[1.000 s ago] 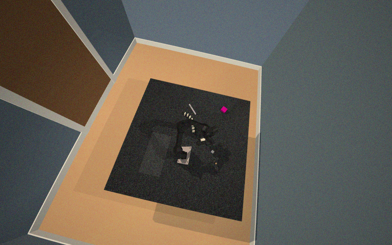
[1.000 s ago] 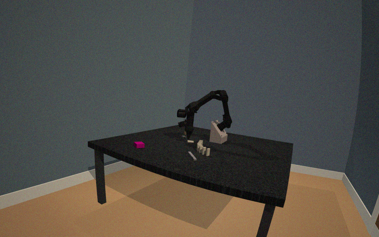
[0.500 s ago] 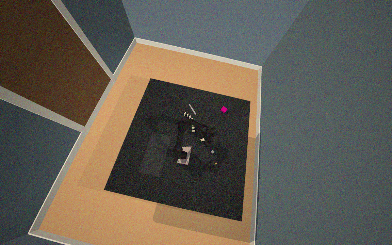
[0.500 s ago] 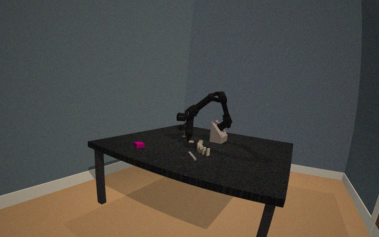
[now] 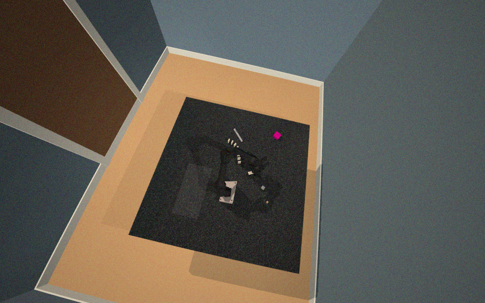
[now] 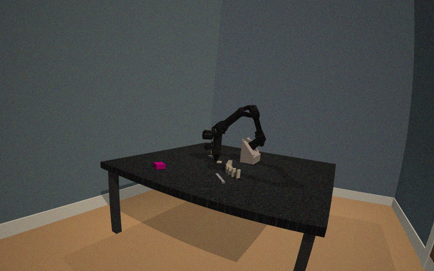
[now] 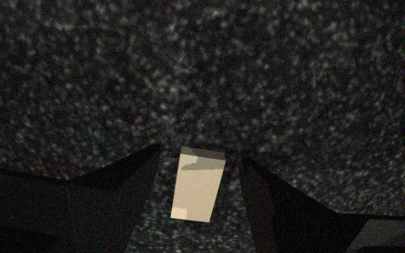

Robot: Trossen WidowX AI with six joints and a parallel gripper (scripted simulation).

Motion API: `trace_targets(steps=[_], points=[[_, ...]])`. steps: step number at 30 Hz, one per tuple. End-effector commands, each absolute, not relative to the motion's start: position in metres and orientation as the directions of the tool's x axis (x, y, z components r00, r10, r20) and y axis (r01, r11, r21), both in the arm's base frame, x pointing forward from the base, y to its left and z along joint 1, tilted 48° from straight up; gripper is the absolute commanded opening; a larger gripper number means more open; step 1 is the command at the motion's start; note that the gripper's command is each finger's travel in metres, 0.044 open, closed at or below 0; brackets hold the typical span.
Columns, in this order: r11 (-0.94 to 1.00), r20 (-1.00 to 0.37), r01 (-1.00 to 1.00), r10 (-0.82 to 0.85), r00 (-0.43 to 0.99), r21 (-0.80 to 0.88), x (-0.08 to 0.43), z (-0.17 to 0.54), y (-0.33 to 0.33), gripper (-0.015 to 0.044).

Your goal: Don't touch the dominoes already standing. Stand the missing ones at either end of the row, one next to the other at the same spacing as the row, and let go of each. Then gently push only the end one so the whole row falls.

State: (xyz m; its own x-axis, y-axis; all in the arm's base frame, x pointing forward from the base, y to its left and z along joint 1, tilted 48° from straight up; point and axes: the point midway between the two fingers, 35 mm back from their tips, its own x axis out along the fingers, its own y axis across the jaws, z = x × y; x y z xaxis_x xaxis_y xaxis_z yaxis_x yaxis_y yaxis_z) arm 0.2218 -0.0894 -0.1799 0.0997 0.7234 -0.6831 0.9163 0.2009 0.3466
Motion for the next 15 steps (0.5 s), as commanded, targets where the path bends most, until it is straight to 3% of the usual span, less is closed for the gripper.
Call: trace_targets(steps=[1,3,15], points=[[0.195,-0.68,0.919,0.726,0.1,0.343,0.221,-0.18,-0.088,0.0151],[0.195,-0.68,0.919,0.726,0.1,0.343,0.221,-0.18,-0.088,0.0107],[0.195,-0.681,0.919,0.726,0.099,0.342,0.218,-0.165,-0.103,0.0107]])
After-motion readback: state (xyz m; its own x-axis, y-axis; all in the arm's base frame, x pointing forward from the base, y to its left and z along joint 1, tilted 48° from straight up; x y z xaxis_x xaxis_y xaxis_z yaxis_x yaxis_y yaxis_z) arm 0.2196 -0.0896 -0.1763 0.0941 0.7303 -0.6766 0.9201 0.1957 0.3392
